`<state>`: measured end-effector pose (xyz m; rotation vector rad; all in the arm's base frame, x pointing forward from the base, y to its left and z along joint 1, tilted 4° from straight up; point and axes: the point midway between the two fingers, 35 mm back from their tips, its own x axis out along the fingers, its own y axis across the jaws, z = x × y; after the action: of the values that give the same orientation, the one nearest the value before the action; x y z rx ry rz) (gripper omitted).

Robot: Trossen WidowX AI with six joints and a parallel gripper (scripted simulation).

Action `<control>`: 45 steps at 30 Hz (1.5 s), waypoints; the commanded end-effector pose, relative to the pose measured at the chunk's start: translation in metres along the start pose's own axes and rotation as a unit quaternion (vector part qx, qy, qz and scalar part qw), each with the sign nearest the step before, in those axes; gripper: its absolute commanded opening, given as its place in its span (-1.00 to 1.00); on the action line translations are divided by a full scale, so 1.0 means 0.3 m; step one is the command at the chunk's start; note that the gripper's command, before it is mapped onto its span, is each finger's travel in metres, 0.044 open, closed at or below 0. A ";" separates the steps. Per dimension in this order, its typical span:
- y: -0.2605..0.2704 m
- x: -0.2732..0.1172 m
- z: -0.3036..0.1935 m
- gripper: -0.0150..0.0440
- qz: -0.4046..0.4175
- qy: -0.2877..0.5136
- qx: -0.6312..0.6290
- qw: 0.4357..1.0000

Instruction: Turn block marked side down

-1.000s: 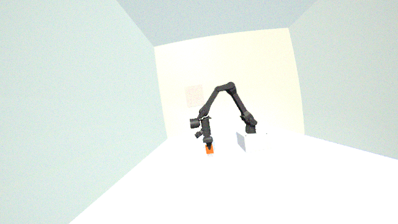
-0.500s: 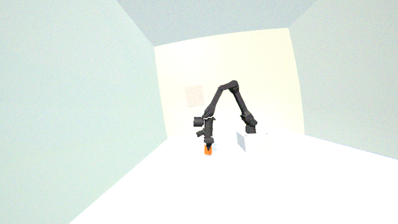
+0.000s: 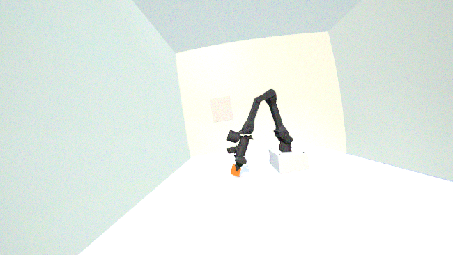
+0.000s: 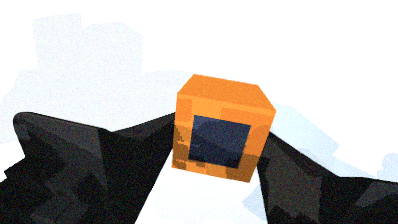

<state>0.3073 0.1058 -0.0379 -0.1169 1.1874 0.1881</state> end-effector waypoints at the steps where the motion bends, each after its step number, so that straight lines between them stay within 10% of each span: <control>1: -0.001 -0.012 0.001 -0.49 -0.001 -0.035 0.003 0.999; 45: 0.000 0.093 -0.049 -0.49 -0.002 -0.279 0.002 0.960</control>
<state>0.3117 0.1092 -0.0675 -0.0496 0.6403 0.2029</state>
